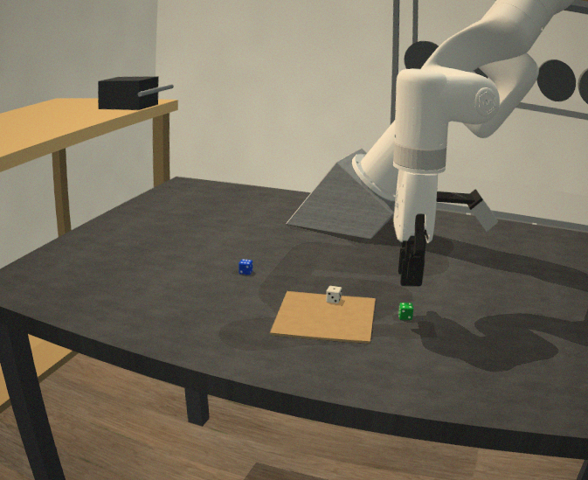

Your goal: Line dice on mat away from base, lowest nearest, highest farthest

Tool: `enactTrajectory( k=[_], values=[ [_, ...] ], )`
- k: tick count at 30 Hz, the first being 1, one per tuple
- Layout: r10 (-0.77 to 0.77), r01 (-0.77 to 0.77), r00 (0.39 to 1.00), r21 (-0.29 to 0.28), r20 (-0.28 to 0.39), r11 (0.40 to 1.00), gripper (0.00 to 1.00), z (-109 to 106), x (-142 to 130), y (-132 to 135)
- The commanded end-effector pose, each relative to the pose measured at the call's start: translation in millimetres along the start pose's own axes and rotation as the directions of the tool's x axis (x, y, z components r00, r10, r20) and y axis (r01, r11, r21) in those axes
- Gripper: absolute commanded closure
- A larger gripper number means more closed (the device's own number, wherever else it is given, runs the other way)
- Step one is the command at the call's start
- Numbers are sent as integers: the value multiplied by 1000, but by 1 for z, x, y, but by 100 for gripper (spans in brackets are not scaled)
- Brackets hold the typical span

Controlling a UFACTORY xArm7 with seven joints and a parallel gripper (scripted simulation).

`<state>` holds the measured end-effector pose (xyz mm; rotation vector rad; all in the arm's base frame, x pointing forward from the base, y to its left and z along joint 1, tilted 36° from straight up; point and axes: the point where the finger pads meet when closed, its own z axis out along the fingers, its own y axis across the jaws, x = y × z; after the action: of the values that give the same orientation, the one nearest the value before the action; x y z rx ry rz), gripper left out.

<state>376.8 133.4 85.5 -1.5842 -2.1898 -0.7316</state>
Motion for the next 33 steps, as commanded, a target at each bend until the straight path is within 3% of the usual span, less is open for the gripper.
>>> enactTrajectory(
  k=[1,33],
  values=[
    [0,0,1000,-4,1,1000,64,6,-1,1],
    [0,0,1000,-4,2,1000,64,35,0,2]
  ],
)
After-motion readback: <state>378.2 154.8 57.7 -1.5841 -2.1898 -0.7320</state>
